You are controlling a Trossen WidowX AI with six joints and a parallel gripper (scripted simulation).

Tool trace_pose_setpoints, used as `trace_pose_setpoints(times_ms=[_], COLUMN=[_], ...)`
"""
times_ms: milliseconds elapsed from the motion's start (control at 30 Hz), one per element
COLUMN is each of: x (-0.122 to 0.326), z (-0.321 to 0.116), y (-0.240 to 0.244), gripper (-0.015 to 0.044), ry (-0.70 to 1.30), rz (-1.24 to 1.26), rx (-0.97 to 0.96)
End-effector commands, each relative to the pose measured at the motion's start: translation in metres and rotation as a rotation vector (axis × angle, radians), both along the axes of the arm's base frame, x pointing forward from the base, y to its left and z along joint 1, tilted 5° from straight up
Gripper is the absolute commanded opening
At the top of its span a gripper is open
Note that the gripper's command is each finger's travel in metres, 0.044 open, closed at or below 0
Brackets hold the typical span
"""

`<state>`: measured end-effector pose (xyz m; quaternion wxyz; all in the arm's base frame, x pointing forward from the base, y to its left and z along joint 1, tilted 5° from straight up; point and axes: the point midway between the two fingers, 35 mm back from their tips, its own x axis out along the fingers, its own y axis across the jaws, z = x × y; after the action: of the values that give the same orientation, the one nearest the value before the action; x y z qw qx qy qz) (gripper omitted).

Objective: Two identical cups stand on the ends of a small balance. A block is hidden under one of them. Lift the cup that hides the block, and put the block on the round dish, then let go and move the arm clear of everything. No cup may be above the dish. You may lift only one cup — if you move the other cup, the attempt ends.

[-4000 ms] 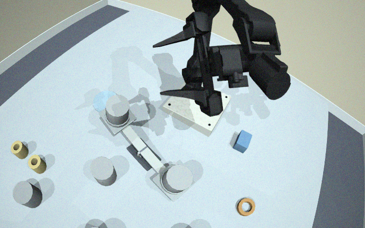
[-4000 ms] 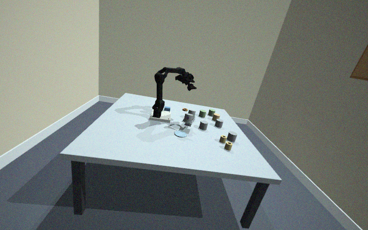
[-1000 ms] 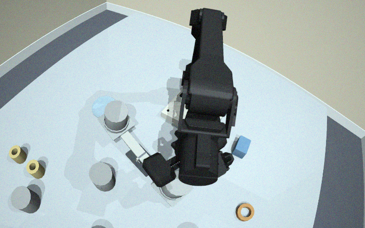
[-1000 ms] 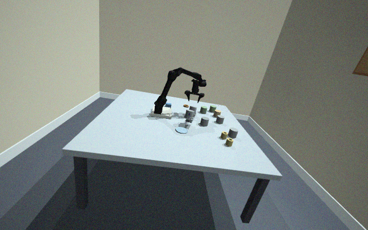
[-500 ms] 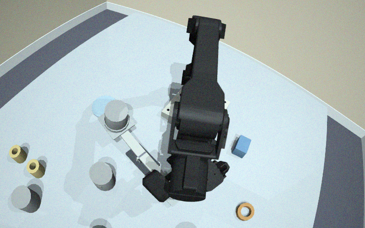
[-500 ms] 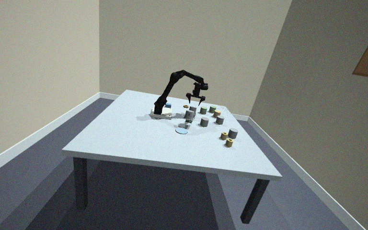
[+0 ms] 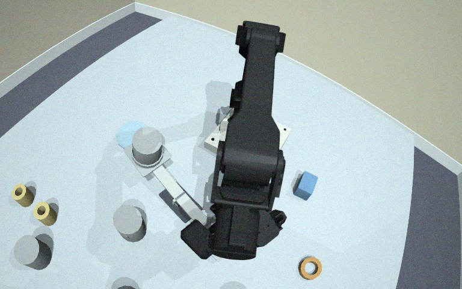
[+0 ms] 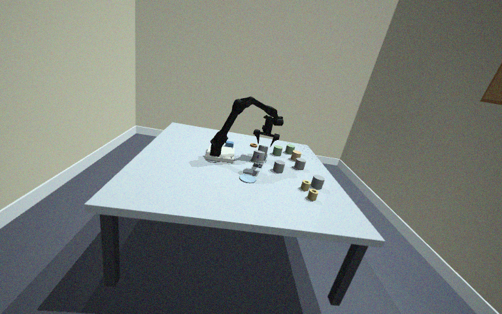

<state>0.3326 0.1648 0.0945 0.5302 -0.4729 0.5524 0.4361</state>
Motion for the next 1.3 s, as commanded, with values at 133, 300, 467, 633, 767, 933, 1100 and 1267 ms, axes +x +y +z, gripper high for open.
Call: trace_pose_setpoints(times_ms=[133, 300, 467, 633, 767, 933, 1100, 1267], x=[-0.002, -0.002, -0.002, -0.002, -0.003, -0.003, -0.003, -0.003], z=[-0.017, -0.025, -0.033, -0.041, -0.047, -0.052, -0.052, -0.052], y=[-0.001, -0.002, -0.003, -0.003, -0.004, -0.005, -0.005, -0.005], gripper=[0.044, 0.044, 0.044, 0.044, 0.044, 0.044, 0.0368, 0.0334], ry=[0.012, 0.012, 0.011, 0.011, 0.011, 0.011, 0.011, 0.011], rz=[0.002, 0.003, 0.004, 0.005, 0.005, 0.006, 0.006, 0.006], rx=[-0.002, -0.002, -0.002, -0.002, -0.002, -0.002, -0.002, -0.002])
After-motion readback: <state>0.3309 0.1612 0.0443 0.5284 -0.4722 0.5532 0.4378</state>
